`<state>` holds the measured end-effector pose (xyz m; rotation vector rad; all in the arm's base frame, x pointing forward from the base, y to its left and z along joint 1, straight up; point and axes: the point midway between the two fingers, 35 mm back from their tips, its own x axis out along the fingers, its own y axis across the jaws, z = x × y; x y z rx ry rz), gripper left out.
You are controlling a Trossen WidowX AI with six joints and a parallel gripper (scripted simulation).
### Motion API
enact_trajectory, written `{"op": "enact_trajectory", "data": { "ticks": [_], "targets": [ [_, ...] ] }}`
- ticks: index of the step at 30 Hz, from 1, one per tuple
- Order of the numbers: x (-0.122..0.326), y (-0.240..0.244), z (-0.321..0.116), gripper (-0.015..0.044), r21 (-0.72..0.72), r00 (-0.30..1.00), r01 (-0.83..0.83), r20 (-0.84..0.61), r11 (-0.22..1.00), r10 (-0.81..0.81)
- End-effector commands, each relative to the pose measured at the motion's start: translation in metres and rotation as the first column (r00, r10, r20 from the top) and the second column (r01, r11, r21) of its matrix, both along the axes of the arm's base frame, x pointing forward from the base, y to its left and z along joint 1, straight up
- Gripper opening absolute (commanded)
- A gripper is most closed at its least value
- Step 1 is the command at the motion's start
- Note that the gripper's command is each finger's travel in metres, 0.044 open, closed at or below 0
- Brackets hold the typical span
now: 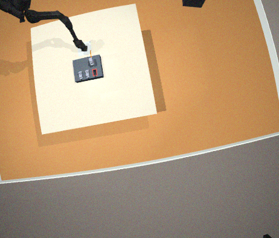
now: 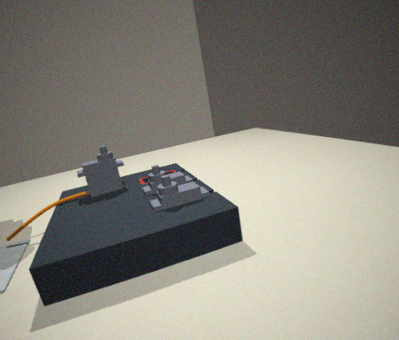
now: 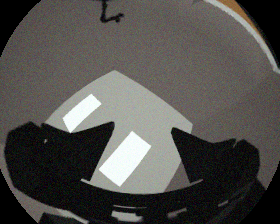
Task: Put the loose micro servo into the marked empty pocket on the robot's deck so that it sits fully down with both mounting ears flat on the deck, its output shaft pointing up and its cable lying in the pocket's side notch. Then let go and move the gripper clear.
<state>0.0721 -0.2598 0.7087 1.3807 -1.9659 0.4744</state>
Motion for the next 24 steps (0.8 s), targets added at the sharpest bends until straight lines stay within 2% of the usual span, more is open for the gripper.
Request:
{"op": "enact_trajectory", "data": {
  "ticks": [1,11,24],
  "targets": [
    [0.019,-0.006,-0.009,0.0440,0.051,0.997,-0.011,-0.081,0.999,0.015],
    [0.067,-0.012,-0.031,0.0440,0.153,0.962,-0.038,-0.263,0.987,0.078],
    [0.136,-0.006,-0.070,0.0440,0.261,0.826,-0.062,-0.528,0.963,0.197]
  ]
}}
